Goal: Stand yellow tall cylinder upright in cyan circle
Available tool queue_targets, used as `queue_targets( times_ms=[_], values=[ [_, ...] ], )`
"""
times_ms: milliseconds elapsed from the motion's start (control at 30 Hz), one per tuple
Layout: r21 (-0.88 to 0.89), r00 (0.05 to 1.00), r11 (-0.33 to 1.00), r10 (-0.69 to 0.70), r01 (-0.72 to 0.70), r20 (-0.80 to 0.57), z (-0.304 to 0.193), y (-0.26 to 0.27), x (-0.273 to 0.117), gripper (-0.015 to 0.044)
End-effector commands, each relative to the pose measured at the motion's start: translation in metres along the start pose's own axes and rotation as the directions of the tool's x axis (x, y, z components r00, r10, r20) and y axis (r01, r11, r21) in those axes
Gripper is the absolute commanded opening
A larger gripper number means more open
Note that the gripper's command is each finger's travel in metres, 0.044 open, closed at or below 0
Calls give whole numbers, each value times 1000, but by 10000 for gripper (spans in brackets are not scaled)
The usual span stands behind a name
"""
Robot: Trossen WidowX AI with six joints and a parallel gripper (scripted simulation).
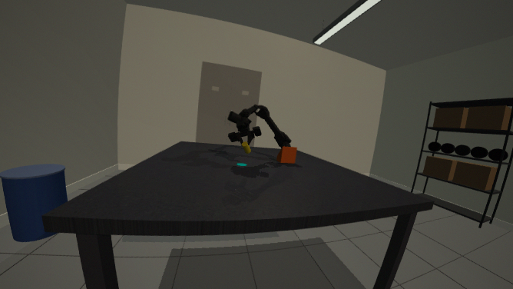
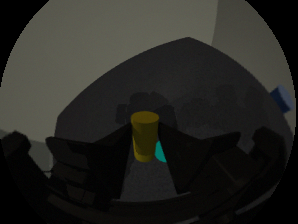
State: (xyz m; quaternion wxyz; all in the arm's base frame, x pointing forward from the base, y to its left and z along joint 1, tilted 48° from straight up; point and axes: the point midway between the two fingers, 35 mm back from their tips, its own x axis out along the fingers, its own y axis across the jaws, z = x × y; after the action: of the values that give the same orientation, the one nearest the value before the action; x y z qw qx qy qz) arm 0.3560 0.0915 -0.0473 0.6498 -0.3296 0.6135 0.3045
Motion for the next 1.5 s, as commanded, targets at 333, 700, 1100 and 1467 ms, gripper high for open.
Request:
queue_targets(
  times_ms=[333,700,1100,1467],
  values=[
    [-28,994,1000,4,-1,105,1,-1,-5,105],
    [-50,983,999,5,5,181,0,-2,-8,105],
    [-77,965,997,2,19,262,-1,-3,-11,105],
    [-101,942,994,-4,40,335,-2,-3,-16,105]
  ],
)
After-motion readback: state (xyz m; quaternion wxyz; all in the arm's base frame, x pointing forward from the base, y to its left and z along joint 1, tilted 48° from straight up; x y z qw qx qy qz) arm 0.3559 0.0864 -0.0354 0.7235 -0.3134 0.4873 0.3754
